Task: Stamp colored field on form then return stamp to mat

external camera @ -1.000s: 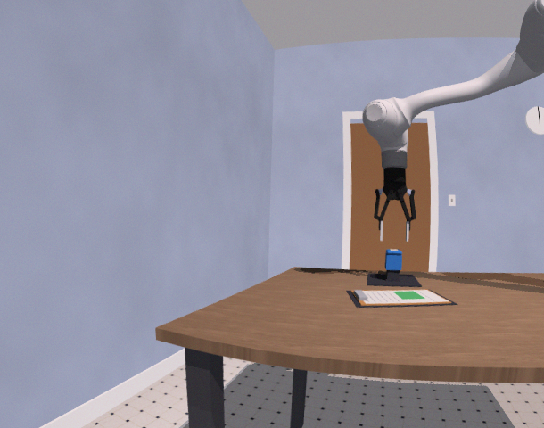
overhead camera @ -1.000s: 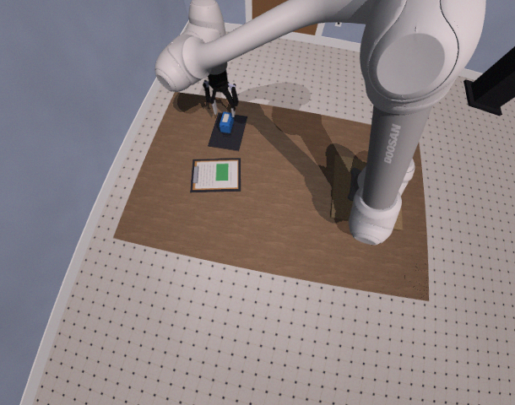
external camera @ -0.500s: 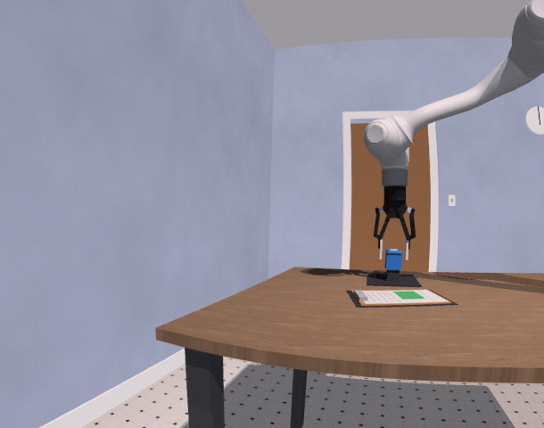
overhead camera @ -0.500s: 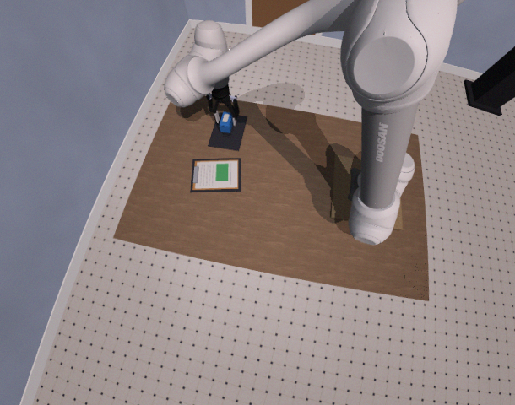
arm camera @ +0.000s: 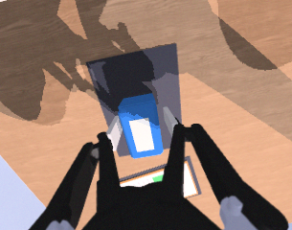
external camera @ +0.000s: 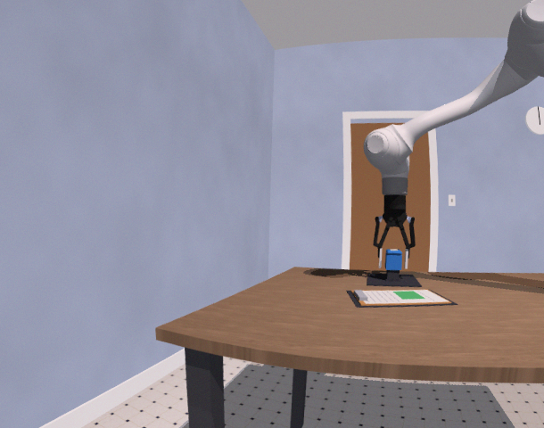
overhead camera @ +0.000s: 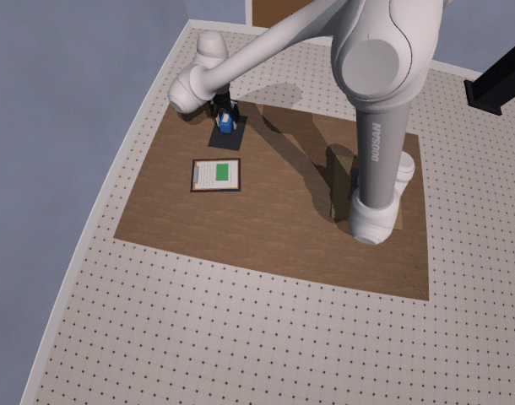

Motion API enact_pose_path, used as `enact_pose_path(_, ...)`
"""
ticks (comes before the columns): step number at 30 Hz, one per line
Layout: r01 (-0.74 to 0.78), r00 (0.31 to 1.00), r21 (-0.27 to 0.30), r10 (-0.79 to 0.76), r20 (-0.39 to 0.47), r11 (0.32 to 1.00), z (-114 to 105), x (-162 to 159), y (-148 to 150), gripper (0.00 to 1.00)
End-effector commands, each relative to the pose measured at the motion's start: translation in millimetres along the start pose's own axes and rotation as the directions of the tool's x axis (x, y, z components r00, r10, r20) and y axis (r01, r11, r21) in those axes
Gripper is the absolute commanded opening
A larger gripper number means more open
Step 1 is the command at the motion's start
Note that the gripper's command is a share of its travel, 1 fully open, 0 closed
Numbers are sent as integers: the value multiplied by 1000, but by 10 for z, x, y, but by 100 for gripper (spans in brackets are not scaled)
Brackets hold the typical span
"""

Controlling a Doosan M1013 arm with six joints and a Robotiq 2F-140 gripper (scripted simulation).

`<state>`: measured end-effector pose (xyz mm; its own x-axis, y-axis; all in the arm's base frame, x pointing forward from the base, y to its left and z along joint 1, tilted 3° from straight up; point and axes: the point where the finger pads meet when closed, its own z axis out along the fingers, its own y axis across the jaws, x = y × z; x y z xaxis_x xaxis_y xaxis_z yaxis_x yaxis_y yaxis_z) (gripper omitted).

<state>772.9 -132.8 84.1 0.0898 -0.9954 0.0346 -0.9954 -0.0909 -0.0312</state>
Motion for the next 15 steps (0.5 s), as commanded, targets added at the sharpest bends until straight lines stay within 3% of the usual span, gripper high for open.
enact_pose_path(1,0,1000,0,0,0,1000,-1,0,0,55)
enact_pose_path(11,0,1000,0,0,0,1000,-1,0,0,55)
enact_pose_path(12,0,1000,0,0,0,1000,-1,0,0,21)
enact_pose_path(15,0,1000,0,0,0,1000,-1,0,0,21)
